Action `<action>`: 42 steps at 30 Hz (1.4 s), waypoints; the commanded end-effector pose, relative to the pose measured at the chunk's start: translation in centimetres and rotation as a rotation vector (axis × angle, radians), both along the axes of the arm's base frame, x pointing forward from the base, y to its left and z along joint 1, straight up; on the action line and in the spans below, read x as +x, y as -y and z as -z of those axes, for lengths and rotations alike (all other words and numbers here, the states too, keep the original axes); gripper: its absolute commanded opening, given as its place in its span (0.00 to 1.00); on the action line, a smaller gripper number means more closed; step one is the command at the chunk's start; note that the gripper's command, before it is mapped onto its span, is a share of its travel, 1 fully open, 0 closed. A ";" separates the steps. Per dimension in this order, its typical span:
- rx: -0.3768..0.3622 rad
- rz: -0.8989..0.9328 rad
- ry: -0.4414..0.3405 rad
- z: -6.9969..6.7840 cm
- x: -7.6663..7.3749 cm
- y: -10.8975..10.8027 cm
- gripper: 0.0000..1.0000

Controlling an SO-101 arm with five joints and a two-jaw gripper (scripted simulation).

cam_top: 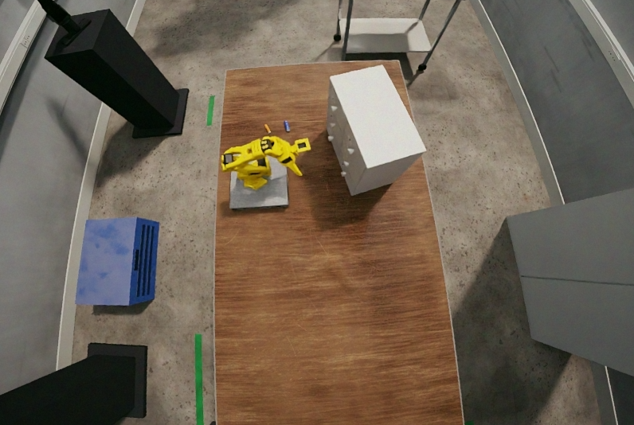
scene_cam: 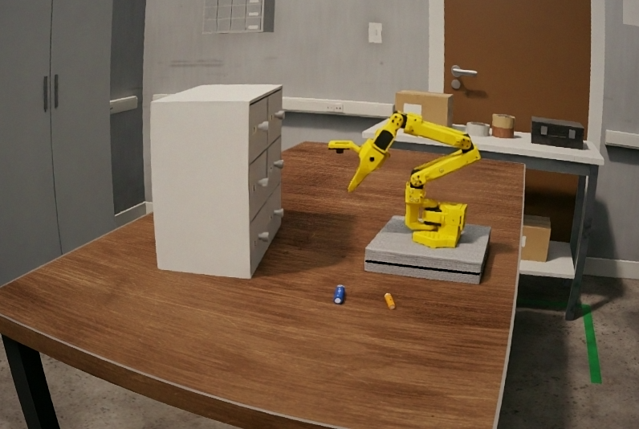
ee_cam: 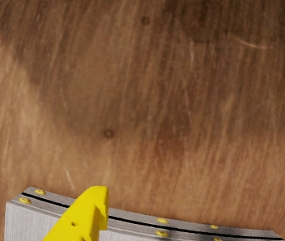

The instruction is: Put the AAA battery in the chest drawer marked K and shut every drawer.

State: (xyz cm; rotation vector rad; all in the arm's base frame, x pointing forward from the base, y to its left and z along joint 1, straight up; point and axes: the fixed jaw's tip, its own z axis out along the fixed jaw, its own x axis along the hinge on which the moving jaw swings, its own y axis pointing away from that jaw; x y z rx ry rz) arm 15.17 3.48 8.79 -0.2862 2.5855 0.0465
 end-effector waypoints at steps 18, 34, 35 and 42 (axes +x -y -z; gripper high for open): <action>0.031 0.034 0.158 1.5 5.2 -0.3 0.50; 0.053 0.051 0.285 2.7 8.1 -0.4 0.50; 0.055 0.052 0.294 2.8 8.2 -0.4 0.50; 0.065 0.061 0.358 3.3 9.2 -0.4 0.50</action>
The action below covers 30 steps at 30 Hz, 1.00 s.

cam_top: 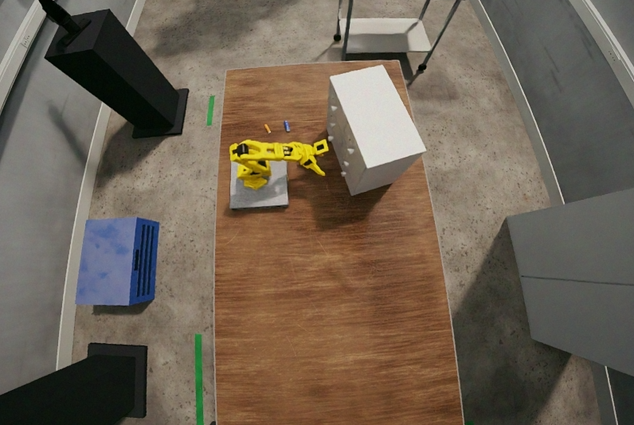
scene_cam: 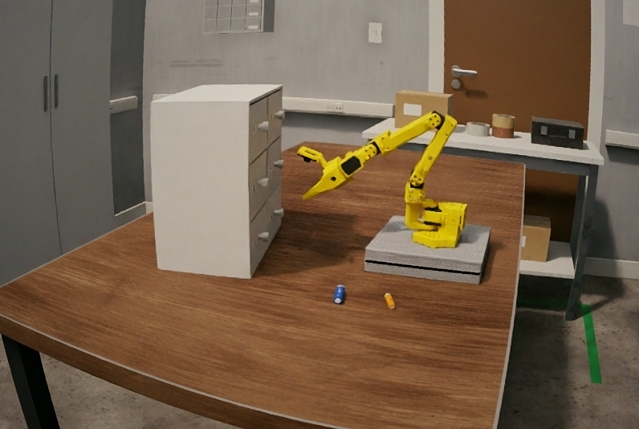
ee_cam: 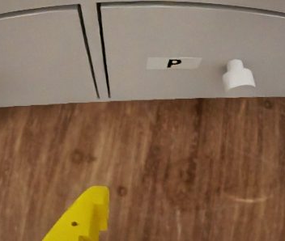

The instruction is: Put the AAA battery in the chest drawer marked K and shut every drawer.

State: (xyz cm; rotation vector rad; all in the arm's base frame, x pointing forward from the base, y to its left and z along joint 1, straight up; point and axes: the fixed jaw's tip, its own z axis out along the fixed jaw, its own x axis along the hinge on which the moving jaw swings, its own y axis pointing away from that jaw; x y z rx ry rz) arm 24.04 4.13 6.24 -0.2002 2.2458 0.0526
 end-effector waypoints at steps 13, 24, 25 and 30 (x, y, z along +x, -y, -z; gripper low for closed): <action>0.027 0.032 0.116 1.6 1.5 0.4 0.50; 0.039 0.042 0.198 2.1 1.9 0.6 0.50; 0.041 0.043 0.207 2.1 1.9 0.6 0.50; 0.047 0.048 0.253 2.3 2.0 0.7 0.50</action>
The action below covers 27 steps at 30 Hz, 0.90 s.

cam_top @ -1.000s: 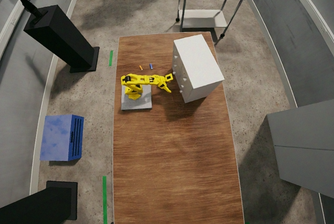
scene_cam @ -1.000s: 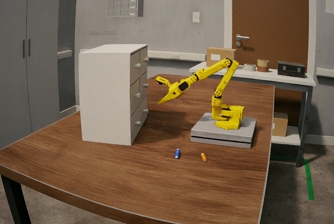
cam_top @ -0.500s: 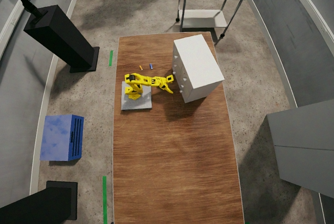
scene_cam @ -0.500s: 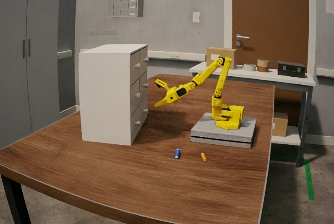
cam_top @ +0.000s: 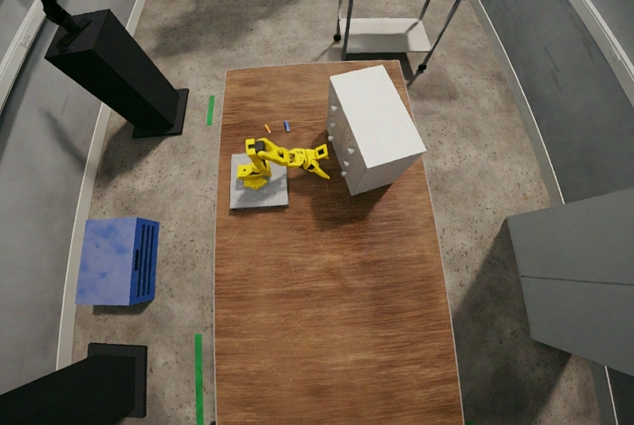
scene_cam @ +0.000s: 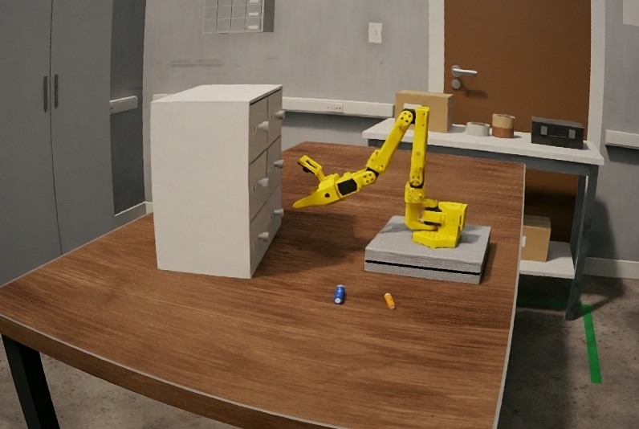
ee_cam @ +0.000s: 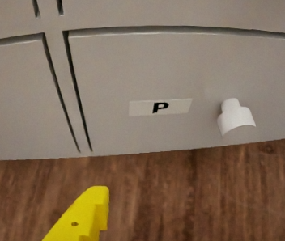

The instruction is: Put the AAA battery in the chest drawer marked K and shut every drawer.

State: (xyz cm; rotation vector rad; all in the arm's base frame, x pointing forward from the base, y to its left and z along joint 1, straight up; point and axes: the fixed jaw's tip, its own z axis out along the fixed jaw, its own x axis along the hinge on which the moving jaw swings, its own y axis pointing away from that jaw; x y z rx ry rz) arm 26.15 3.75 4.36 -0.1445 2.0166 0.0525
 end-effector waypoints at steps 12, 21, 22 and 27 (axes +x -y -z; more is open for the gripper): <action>0.025 0.028 0.114 0.6 -0.4 0.6 0.50; 0.035 0.038 0.196 0.5 -0.9 0.9 0.50; 0.037 0.039 0.205 0.5 -1.0 0.9 0.50; 0.040 0.042 0.233 0.4 -1.2 1.0 0.50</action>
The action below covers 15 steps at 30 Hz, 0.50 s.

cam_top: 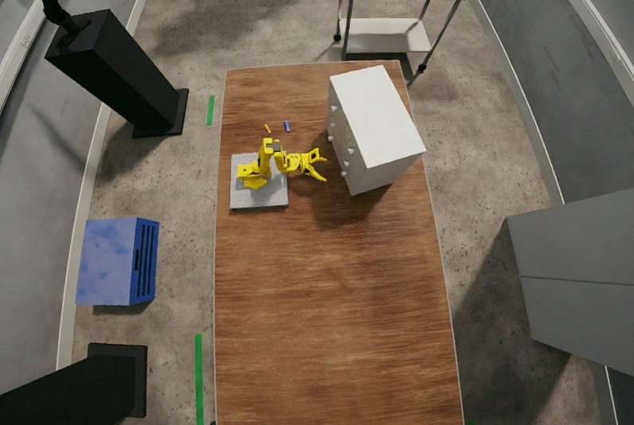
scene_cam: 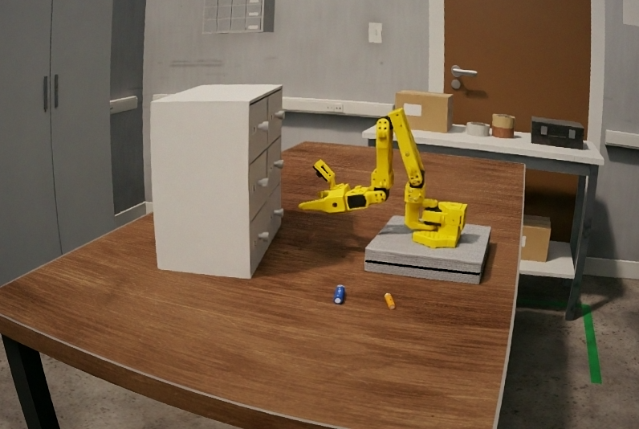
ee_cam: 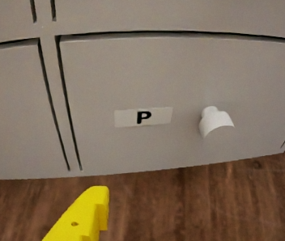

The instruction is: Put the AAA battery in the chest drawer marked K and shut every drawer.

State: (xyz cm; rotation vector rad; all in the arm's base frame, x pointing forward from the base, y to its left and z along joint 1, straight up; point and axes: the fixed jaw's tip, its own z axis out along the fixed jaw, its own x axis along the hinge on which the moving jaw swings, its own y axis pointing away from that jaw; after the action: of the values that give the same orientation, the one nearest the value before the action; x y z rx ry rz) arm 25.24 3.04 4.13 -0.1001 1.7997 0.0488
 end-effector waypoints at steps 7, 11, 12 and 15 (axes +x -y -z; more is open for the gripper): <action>0.017 0.020 0.066 -0.1 -0.9 0.5 0.50; 0.017 0.020 0.066 -0.1 -0.9 0.5 0.50; 0.017 0.020 0.066 -0.1 -0.9 0.5 0.50; 0.017 0.020 0.066 -0.1 -0.9 0.5 0.50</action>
State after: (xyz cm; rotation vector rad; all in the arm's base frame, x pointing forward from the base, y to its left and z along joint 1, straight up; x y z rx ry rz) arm 24.55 2.81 4.47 -0.0871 1.7219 0.0478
